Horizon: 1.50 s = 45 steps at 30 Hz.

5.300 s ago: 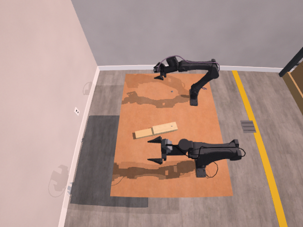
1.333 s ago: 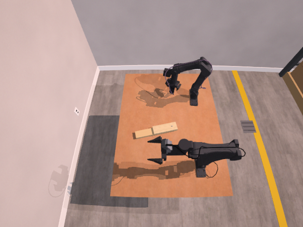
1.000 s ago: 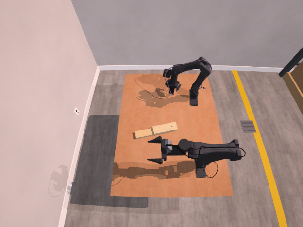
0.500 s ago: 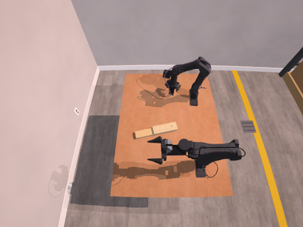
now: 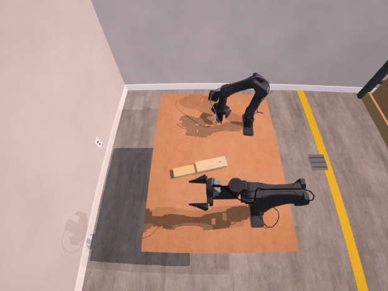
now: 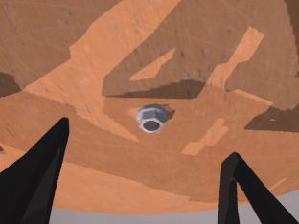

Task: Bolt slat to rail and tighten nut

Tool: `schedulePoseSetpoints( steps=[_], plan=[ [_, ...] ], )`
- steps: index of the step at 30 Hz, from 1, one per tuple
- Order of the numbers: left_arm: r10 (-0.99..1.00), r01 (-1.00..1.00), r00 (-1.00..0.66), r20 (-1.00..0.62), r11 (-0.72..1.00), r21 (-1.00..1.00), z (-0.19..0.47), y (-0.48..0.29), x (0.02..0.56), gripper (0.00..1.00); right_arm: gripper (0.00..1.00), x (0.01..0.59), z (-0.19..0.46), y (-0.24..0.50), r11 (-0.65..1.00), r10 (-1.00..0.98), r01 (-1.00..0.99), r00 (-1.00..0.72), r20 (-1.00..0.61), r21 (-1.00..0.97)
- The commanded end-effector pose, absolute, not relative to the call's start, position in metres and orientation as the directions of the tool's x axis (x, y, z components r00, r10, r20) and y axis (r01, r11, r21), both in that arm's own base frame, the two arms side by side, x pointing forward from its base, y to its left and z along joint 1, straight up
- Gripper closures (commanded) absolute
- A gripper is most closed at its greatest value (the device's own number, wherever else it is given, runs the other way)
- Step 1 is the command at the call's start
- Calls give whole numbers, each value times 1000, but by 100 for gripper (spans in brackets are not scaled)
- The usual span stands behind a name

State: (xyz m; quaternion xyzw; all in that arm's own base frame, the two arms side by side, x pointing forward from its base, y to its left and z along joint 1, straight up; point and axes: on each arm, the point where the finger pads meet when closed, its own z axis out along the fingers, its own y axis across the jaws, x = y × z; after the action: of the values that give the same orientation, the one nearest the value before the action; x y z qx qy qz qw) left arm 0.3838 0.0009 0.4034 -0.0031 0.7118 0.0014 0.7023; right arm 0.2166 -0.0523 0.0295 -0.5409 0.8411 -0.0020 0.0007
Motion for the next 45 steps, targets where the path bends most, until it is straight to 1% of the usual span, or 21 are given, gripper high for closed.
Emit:
schedulePoseSetpoints(
  steps=[1,30,36,39,41,45],
  plan=[
    [0,0,13,-1000,1000,0,412,1,381,0,0,217,23,-53,418,-908,-908,-418,-3,-2],
    [0,0,13,-1000,1000,0,412,1,381,0,0,216,6,-53,418,-908,-908,-418,-4,-1],
    [0,0,13,-1000,1000,0,412,1,381,0,68,219,14,-53,415,-910,-910,-415,-1,-14],
    [0,0,13,-1000,1000,0,412,1,381,0,72,219,14,-53,415,-910,-910,-415,-1,-14],
    [0,0,13,-1000,1000,0,412,1,381,0,72,219,14,-53,415,-910,-910,-415,-1,-14],
    [0,0,13,-1000,1000,0,412,1,381,0,78,219,14,-53,415,-910,-910,-415,-1,-14]
  ],
)
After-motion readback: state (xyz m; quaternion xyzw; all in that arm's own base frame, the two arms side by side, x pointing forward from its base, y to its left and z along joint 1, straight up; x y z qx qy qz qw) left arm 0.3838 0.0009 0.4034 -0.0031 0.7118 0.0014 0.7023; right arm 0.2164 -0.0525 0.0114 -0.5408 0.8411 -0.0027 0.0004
